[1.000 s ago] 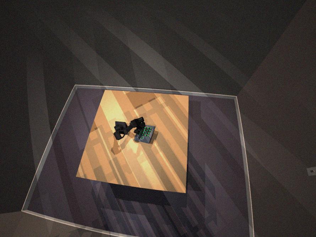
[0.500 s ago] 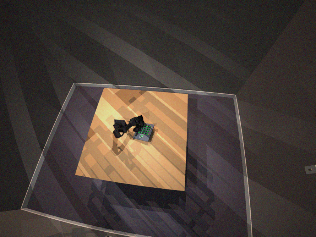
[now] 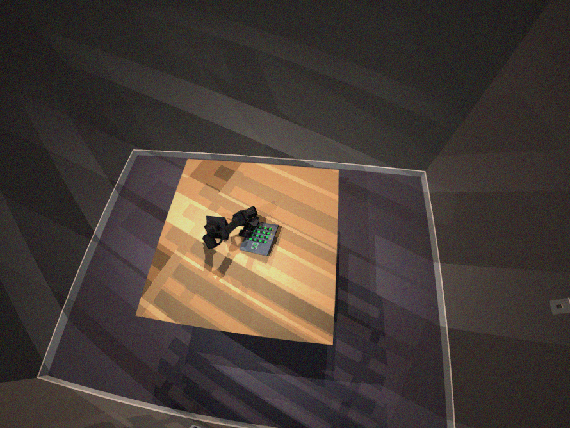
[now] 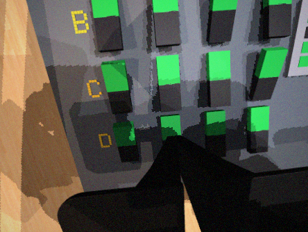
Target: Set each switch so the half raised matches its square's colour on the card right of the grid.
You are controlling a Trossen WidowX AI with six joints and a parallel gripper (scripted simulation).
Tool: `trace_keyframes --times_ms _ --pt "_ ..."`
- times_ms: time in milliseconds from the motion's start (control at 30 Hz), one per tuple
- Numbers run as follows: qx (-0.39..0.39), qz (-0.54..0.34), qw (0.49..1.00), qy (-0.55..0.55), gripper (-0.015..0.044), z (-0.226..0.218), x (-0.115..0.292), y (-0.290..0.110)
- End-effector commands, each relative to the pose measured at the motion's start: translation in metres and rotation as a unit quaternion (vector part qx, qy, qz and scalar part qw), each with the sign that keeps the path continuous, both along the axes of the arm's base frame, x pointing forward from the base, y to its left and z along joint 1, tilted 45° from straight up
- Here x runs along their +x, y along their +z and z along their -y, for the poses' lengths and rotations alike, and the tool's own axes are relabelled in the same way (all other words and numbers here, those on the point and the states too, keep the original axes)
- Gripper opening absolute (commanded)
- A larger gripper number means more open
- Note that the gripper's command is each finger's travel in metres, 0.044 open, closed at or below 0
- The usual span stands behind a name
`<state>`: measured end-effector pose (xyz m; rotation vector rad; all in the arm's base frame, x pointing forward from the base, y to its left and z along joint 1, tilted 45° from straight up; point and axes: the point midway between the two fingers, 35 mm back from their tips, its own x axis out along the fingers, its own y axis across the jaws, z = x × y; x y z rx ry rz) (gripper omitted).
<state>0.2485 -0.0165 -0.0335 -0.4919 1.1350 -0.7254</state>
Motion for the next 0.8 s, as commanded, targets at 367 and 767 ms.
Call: trace_keyframes --times_ms 367,767 --pt "0.000 0.011 1.000 0.009 0.0000 -0.021 -0.023 0.048" --pt "-0.001 0.011 1.000 0.010 0.0000 0.008 -0.047 0.068"
